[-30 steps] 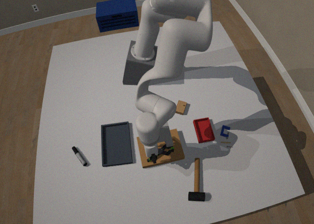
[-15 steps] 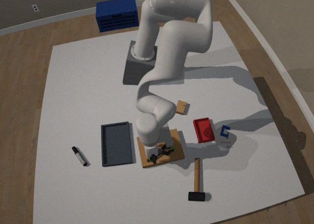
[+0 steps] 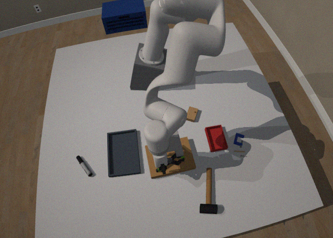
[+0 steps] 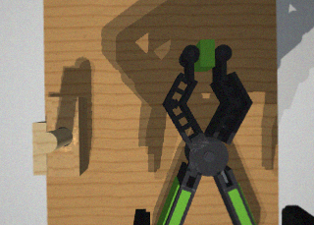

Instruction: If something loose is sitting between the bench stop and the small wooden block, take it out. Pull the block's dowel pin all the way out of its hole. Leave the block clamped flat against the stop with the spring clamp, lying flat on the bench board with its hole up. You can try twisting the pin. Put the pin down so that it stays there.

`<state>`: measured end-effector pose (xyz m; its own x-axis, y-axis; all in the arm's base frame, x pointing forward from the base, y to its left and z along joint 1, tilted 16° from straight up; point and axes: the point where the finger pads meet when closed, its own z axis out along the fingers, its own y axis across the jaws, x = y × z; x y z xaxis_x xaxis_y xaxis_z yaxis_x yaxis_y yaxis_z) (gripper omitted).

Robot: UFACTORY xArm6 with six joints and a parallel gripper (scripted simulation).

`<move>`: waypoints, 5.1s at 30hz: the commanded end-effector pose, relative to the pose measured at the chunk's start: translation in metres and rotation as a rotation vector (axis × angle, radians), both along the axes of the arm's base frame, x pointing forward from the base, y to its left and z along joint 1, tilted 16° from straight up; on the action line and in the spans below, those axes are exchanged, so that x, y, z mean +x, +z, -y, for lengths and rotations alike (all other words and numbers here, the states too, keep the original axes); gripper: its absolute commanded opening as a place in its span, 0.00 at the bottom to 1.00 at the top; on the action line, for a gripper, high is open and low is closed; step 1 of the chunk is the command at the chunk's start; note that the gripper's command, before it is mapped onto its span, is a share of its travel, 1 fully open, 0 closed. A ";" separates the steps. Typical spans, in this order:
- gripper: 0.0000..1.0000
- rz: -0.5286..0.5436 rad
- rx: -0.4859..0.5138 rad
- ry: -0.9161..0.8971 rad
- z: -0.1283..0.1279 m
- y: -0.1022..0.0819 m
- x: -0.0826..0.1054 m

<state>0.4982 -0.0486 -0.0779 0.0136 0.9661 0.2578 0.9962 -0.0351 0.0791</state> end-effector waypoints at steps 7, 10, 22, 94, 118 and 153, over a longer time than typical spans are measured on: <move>0.77 0.005 -0.001 -0.001 0.000 -0.001 0.002; 0.77 0.005 -0.001 -0.001 0.000 -0.002 0.002; 0.77 0.005 -0.001 -0.001 -0.003 -0.013 0.003; 0.49 0.005 -0.001 -0.001 -0.009 -0.035 0.005; 0.28 0.005 -0.001 -0.001 -0.008 -0.031 0.005; 0.27 0.005 -0.001 -0.001 -0.008 -0.029 0.005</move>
